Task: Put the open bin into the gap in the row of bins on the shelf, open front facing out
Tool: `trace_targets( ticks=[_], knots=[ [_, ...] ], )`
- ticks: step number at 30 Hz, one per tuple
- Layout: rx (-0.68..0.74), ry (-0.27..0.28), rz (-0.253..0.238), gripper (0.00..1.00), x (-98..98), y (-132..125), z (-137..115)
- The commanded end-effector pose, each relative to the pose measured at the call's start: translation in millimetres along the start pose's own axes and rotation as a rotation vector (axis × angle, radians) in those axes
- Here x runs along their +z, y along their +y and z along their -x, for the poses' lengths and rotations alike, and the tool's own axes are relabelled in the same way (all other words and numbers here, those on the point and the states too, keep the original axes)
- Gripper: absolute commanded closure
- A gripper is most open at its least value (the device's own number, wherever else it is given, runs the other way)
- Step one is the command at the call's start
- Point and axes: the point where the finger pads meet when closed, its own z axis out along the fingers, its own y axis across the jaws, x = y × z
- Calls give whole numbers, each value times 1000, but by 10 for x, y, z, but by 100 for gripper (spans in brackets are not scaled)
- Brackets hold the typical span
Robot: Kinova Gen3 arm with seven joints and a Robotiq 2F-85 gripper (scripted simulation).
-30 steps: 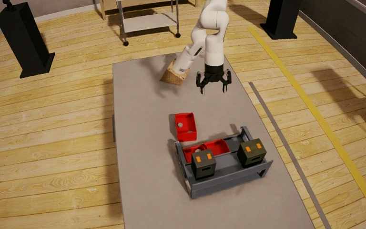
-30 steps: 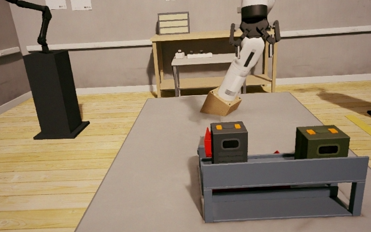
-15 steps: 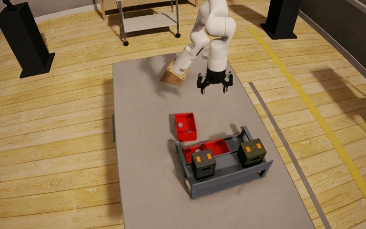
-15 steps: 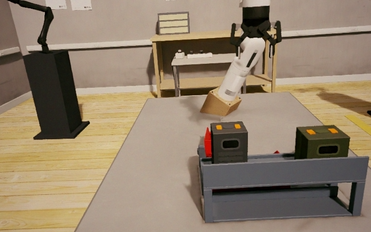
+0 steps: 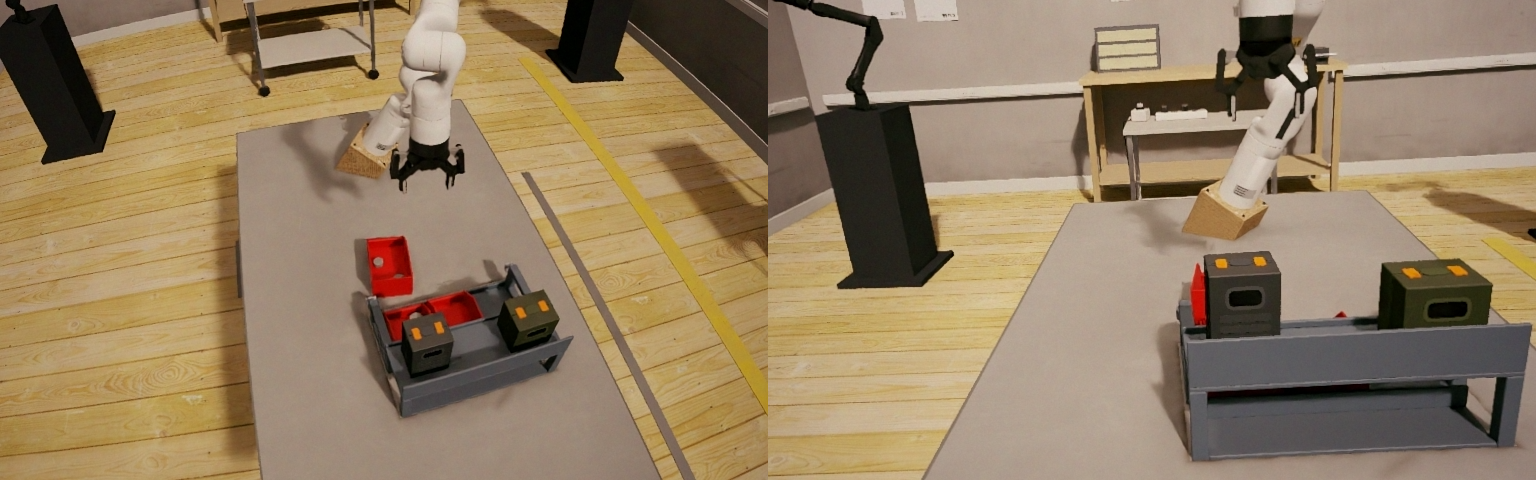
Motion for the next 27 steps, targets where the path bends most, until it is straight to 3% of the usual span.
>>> trace_targets(
  ticks=[1, 3, 8, 20, 25, 27],
  knots=[
    [2, -3, -1, 0, -9, -13, -1],
    [2, -3, -1, 0, -9, -13, -1],
    [2, -2, -1, 0, -8, -452, -231],
    [2, -2, -1, 0, -8, -452, -231],
    [2, -2, -1, 0, -8, -936, -484],
    [2, -2, -1, 0, -8, -936, -484]
  ],
)
